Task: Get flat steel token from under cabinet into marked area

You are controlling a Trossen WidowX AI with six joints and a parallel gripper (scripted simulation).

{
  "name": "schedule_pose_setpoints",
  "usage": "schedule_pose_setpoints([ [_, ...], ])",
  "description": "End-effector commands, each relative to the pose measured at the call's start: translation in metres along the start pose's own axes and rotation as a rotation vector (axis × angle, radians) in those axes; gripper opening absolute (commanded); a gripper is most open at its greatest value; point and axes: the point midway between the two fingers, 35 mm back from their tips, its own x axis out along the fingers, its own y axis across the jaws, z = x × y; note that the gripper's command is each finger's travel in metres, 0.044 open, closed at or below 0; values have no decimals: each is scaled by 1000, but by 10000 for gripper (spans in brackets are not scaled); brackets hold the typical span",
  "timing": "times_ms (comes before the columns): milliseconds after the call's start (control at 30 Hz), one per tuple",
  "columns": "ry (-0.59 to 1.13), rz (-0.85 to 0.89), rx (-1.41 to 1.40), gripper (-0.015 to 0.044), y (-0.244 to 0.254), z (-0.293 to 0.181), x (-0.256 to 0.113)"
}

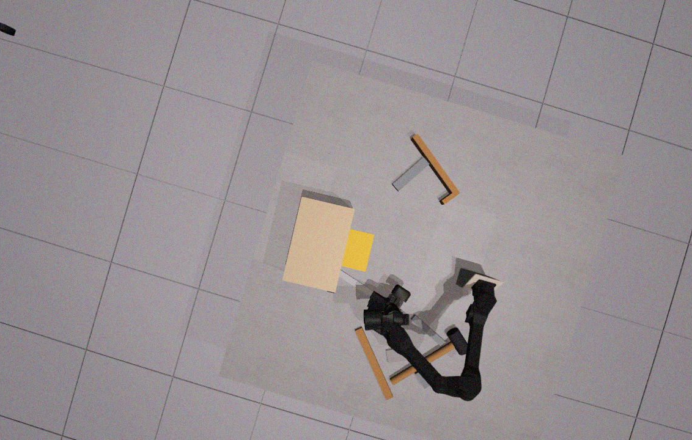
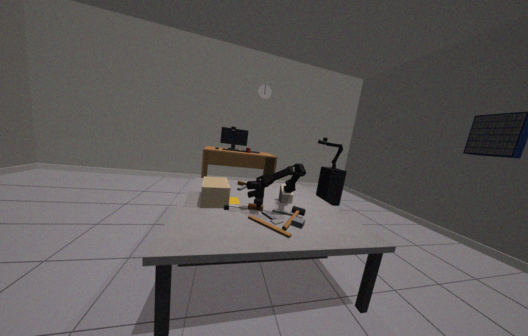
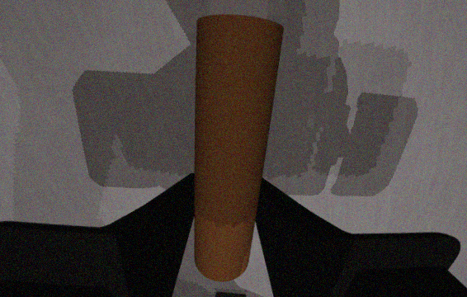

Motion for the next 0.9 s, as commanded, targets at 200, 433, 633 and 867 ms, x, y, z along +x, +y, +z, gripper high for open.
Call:
schedule_pose_setpoints([
  [200,-3,2,-4,0,1,16,0],
  [433,-3,2,-4,0,1,25,0],
  [633,-3,2,-5,0,2,31,0],
  [867,-4,2,-5,0,2,40,0],
])
